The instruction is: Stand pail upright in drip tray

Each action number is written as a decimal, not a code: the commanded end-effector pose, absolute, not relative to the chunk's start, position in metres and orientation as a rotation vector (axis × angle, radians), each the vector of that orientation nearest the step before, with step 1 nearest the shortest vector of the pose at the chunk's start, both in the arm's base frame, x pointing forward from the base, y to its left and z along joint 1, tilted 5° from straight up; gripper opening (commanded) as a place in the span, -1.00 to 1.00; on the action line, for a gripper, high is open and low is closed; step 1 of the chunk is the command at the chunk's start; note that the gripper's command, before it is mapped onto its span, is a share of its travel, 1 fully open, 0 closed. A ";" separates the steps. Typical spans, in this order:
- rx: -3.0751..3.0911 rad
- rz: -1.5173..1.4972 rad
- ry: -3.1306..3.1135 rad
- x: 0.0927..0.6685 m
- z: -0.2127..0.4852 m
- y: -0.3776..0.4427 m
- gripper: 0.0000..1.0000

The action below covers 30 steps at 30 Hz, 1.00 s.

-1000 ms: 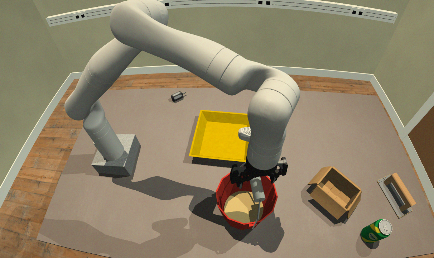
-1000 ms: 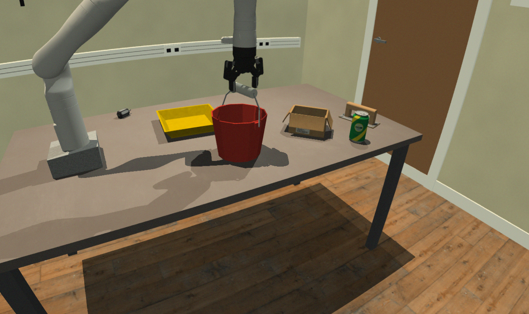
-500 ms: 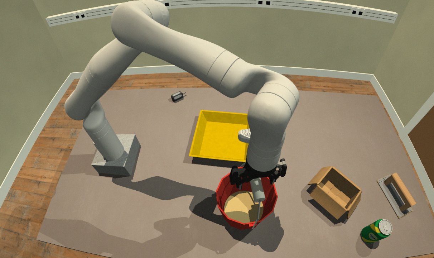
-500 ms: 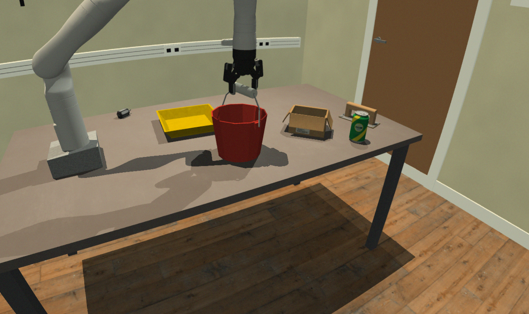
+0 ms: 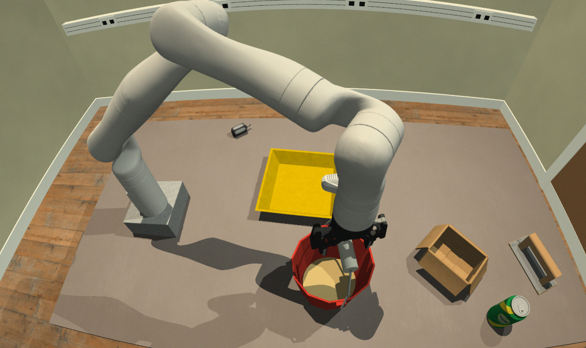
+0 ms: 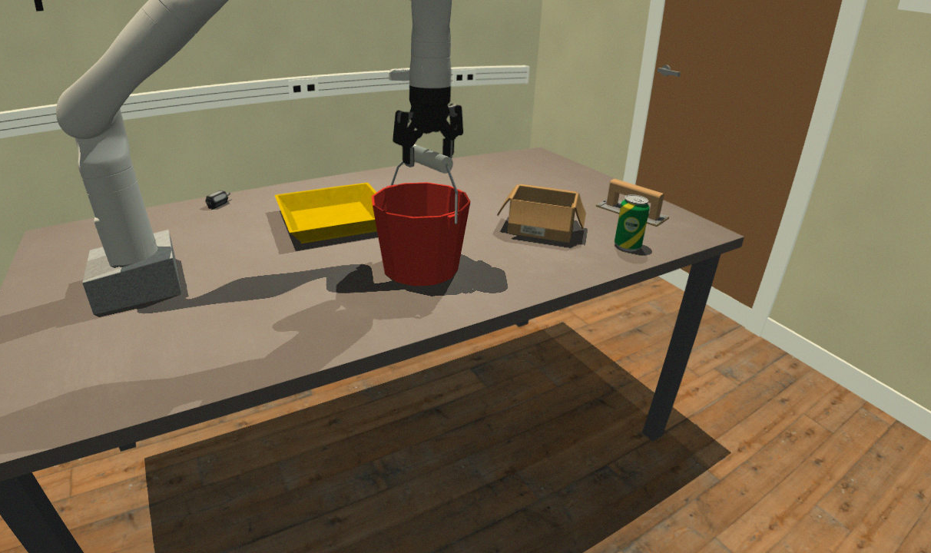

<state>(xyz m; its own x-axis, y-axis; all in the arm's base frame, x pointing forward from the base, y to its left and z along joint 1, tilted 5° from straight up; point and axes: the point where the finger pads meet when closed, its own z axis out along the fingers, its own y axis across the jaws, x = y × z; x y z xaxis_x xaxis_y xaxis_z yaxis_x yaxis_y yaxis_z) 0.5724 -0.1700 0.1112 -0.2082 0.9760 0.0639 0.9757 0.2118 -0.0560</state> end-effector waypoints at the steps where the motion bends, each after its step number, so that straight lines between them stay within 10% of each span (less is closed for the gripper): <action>1: -1.922 0.004 -2.380 0.573 0.112 -0.170 1.00; 17: -1.922 0.004 -2.380 0.573 0.112 -0.170 1.00; 18: -1.922 0.004 -2.380 0.573 0.112 -0.170 -0.80; 30: -1.922 0.004 -2.380 0.573 0.112 -0.170 -0.80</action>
